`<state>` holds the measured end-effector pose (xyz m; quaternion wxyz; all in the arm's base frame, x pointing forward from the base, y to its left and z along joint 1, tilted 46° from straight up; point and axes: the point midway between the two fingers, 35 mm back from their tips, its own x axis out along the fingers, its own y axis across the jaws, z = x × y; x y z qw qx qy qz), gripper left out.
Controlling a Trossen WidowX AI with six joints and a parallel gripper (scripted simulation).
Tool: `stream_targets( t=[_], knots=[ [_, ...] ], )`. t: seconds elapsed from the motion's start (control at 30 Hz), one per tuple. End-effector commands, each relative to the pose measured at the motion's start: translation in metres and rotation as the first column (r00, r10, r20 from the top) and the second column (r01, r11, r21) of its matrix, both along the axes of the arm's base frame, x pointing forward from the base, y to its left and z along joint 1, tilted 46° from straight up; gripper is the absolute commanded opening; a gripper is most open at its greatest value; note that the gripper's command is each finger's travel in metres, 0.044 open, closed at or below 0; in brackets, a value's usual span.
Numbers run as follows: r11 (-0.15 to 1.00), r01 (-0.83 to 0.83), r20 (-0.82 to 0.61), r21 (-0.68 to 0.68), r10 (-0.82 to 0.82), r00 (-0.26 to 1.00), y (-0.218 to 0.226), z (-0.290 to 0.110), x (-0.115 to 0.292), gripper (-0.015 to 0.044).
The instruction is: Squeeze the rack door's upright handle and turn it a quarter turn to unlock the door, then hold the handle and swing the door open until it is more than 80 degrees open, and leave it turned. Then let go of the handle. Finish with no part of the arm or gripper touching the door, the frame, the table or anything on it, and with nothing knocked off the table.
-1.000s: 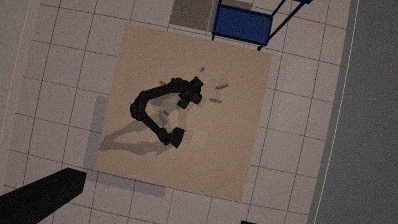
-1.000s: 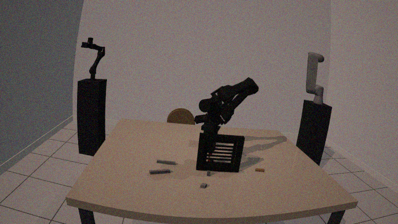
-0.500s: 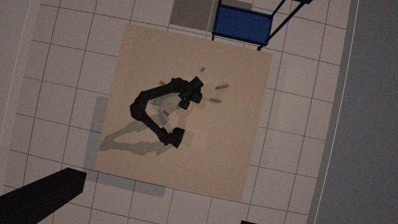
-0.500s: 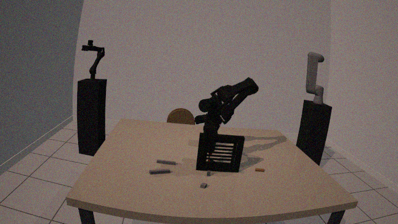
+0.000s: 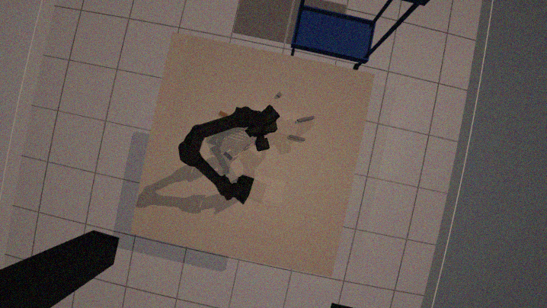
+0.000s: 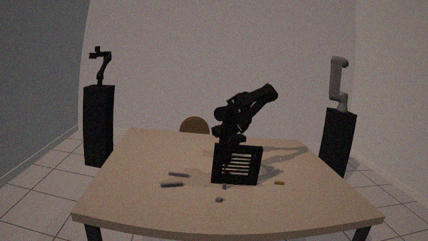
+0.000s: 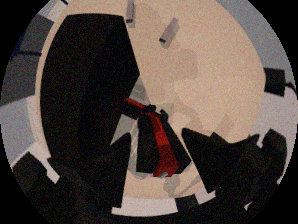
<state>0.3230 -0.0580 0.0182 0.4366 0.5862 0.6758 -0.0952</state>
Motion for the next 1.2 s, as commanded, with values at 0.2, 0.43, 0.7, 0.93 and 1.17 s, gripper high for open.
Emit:
stream_targets(
  t=[0.2, 0.43, 0.7, 0.93, 1.17],
  knots=[
    [0.941, -0.326, 0.338, -0.092, 0.338, 0.879, -0.0001, 0.0005, 0.0008, 0.0298],
    [0.834, -0.506, 0.518, -0.221, 0.540, 0.663, -0.0002, 0.0001, 0.0008, 0.0298],
    [0.665, -0.627, 0.640, -0.406, 0.697, 0.324, -0.0003, -0.0001, 0.0008, 0.0298],
    [0.496, -0.648, 0.660, -0.579, 0.751, -0.015, -0.0003, 0.0000, 0.0008, 0.0298],
    [0.328, -0.585, 0.596, -0.742, 0.722, -0.352, -0.0002, 0.0002, 0.0008, 0.0298]
  ],
)
